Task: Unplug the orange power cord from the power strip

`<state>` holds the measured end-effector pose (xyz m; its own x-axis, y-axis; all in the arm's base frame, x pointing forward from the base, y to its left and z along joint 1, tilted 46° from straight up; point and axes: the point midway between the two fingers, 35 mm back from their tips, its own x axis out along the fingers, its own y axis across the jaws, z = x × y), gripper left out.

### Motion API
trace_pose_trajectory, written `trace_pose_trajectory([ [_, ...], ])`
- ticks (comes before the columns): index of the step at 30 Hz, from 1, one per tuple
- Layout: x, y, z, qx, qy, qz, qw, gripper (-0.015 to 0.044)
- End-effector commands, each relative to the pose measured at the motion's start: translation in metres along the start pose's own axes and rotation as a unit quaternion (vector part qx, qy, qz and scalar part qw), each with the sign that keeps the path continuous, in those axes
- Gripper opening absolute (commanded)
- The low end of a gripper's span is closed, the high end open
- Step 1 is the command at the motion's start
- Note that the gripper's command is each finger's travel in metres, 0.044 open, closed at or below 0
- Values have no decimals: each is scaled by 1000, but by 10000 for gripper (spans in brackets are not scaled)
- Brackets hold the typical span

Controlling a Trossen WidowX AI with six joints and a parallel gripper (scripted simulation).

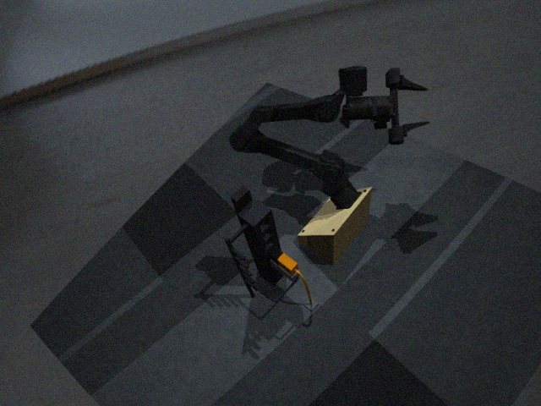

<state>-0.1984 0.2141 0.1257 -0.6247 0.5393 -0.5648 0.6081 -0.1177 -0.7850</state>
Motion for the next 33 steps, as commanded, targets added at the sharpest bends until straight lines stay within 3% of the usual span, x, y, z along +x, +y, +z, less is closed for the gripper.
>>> trace_pose_trajectory([
  [1, 0, 2, -2, 6, 3, 5, 1000, 374],
  [5, 3, 37, -50, 126, 71, 101, 984, 269],
  [9, -9, 86, -101, 268, 156, 203, 929, 164],
  [13, -34, 136, -138, 395, 235, 285, 841, 160],
  [23, -130, 255, -177, 621, 393, 416, 536, 160],
  [30, -199, 314, -166, 693, 450, 461, 323, 160],
  [33, -240, 340, -148, 712, 465, 491, 189, 160],
])
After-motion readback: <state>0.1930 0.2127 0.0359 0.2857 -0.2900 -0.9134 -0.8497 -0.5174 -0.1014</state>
